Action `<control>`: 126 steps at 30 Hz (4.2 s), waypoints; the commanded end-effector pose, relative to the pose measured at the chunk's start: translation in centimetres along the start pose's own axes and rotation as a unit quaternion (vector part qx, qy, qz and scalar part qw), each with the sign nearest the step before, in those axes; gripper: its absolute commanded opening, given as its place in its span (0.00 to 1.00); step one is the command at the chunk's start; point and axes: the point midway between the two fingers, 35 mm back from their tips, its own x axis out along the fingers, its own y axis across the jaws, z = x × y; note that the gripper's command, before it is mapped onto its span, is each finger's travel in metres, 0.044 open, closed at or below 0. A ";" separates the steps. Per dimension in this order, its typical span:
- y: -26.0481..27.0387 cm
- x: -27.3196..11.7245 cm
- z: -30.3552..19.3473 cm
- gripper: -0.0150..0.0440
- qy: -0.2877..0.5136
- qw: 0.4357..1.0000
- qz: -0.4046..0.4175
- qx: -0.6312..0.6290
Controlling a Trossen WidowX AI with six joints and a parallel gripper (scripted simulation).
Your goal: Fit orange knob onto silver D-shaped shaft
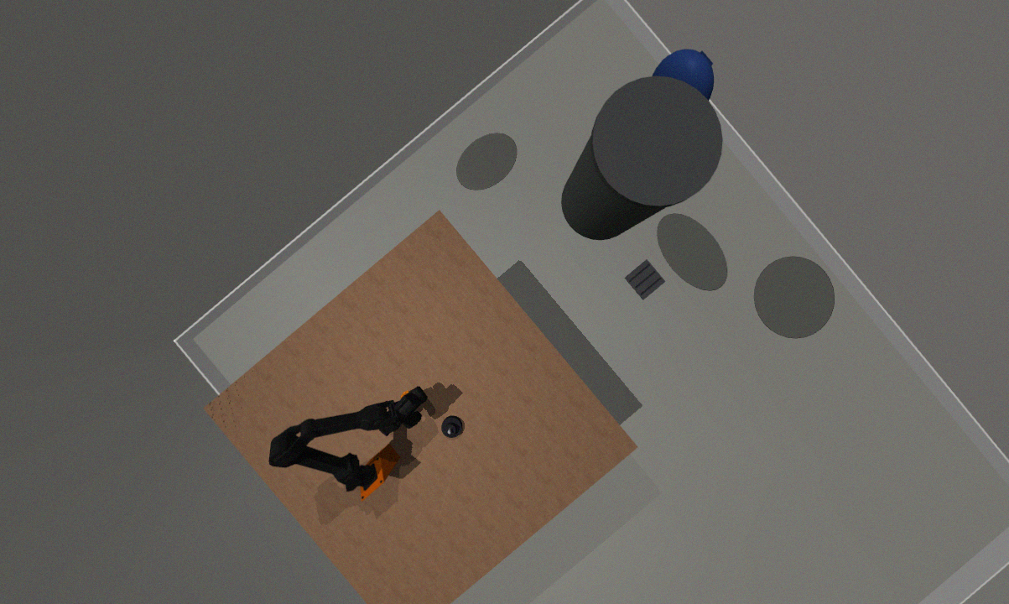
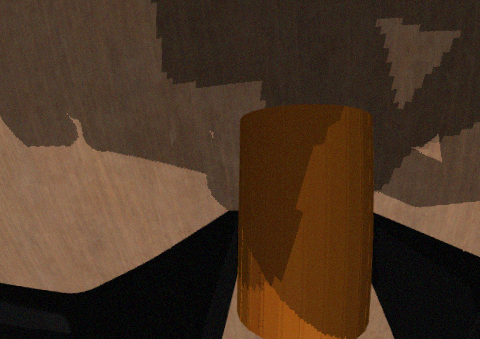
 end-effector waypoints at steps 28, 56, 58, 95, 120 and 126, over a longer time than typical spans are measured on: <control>-0.1 -0.6 3.4 0.56 0.262 0.965 0.000 -0.001; -0.1 -0.5 4.3 0.56 0.317 0.948 -0.003 0.012; -0.1 -0.6 4.4 0.56 0.312 0.950 0.001 0.001; -0.1 -0.6 4.9 0.69 0.311 0.950 0.002 0.000; -0.2 -8.5 3.8 1.00 0.271 0.962 0.028 -0.005; -0.8 -8.7 3.7 1.00 0.228 0.973 -0.002 -0.013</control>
